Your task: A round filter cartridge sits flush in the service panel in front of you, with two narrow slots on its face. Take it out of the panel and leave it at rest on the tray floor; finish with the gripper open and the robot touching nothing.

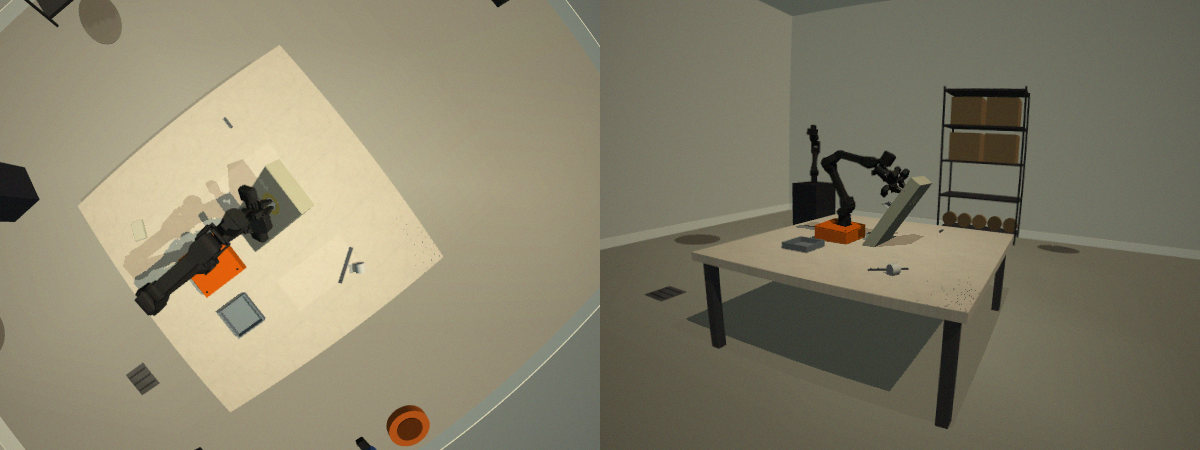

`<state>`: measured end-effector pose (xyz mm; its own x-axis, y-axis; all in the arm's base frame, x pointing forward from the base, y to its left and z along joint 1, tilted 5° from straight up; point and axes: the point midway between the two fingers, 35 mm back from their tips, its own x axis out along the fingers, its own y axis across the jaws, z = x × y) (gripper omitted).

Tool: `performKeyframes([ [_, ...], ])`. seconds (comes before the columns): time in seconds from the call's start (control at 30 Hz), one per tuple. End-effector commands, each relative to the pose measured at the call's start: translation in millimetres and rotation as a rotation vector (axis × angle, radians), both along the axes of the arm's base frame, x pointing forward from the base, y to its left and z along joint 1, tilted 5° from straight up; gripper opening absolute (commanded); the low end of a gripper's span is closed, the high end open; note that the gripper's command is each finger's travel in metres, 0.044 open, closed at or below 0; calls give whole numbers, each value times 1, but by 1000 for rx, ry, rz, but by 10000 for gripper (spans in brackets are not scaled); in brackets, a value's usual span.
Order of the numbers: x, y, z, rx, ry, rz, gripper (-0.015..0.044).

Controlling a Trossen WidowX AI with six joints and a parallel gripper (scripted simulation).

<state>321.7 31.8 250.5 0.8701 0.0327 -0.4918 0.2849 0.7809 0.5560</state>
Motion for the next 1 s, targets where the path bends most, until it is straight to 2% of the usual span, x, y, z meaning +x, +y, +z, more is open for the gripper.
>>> performKeyframes([
  [0.0, 0, 1, 0, 2, -1, 3, 0],
  [0.23, 4, 1, -4, 123, 8, -65, 0],
  [0.97, 5, 1, -5, 773, 35, -435, 0],
])
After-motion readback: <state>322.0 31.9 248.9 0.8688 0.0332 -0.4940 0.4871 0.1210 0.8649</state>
